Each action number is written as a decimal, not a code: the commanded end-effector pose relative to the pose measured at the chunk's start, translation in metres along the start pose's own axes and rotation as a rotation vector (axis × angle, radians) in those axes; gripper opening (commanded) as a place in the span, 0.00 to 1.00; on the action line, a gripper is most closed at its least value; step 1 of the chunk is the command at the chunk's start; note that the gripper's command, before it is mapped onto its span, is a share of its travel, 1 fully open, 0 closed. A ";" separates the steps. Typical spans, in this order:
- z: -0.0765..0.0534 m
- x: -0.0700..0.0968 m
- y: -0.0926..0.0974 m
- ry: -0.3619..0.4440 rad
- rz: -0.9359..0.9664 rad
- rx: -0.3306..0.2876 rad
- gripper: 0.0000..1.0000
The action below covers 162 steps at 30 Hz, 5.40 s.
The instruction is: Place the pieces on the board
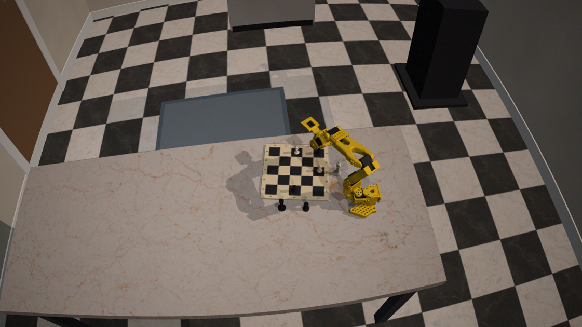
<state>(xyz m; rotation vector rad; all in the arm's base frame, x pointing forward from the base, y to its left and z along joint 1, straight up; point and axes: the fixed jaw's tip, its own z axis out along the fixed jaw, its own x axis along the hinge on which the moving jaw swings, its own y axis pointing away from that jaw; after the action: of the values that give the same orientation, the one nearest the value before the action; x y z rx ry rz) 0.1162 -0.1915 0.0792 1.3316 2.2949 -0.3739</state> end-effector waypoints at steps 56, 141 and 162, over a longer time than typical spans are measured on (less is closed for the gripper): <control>-0.068 0.078 0.195 -0.010 -0.840 -0.517 0.12; -0.006 0.116 0.193 -0.009 -0.839 -0.516 0.12; -0.010 0.111 0.196 -0.009 -0.838 -0.515 0.12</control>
<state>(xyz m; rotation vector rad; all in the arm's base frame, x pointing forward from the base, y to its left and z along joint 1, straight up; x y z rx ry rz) 0.2349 -0.0083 0.0269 0.0868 2.5996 -0.0258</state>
